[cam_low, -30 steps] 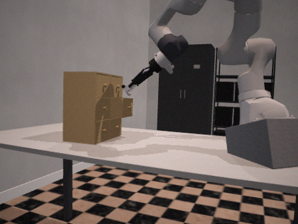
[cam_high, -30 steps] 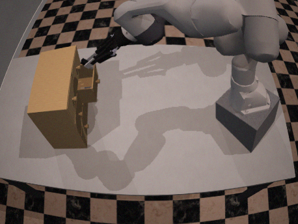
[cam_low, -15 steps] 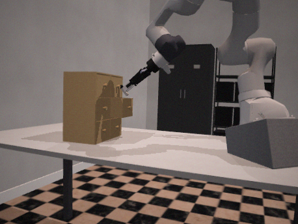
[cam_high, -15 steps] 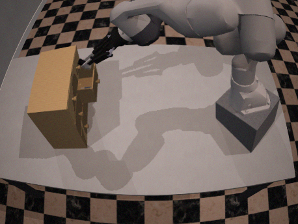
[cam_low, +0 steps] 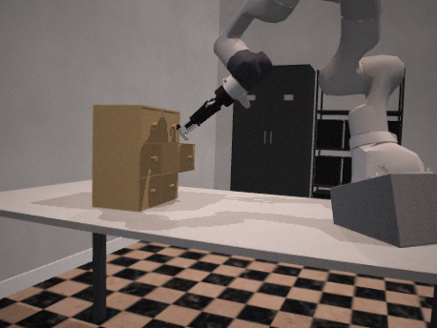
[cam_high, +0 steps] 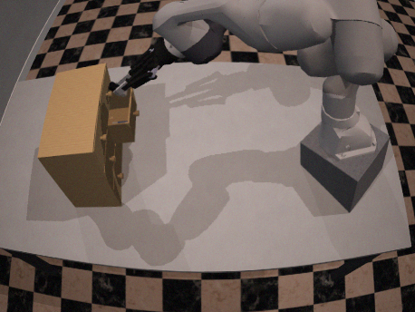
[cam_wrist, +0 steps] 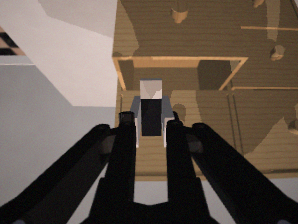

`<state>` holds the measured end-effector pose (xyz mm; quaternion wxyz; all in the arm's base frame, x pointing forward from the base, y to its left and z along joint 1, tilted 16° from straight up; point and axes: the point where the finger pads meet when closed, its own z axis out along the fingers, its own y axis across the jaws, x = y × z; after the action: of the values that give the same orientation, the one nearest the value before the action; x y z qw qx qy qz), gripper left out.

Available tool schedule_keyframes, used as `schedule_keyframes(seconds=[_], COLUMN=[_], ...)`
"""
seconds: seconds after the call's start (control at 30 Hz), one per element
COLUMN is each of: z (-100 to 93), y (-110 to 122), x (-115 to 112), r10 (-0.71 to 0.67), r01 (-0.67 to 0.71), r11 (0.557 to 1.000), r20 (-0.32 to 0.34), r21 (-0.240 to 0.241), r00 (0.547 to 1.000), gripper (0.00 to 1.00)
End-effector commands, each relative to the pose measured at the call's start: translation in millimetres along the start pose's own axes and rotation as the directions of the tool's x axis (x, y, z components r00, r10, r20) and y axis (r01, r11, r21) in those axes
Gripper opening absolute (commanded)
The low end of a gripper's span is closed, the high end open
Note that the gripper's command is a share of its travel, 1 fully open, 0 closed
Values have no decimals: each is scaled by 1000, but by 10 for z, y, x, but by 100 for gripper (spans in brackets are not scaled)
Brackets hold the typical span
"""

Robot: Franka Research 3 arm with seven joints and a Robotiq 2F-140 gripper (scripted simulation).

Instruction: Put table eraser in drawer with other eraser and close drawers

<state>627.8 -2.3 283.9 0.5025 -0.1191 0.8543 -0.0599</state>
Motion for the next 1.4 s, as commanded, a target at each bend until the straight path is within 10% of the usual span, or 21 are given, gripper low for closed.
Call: schedule_keyframes(seconds=[0.0,0.6,0.63,1.37], z=[5,5,5,-36], y=[-3,-3,-3,-3], x=[9,9,9,39], r10=[4,4,4,4], r01=[-4,-4,-4,-4], r11=[1000,1000,1000,1000], r20=[-3,-3,-3,-3], r21=[1,1,1,1], r00=[1000,1000,1000,1000], gripper=[11,23,100,100])
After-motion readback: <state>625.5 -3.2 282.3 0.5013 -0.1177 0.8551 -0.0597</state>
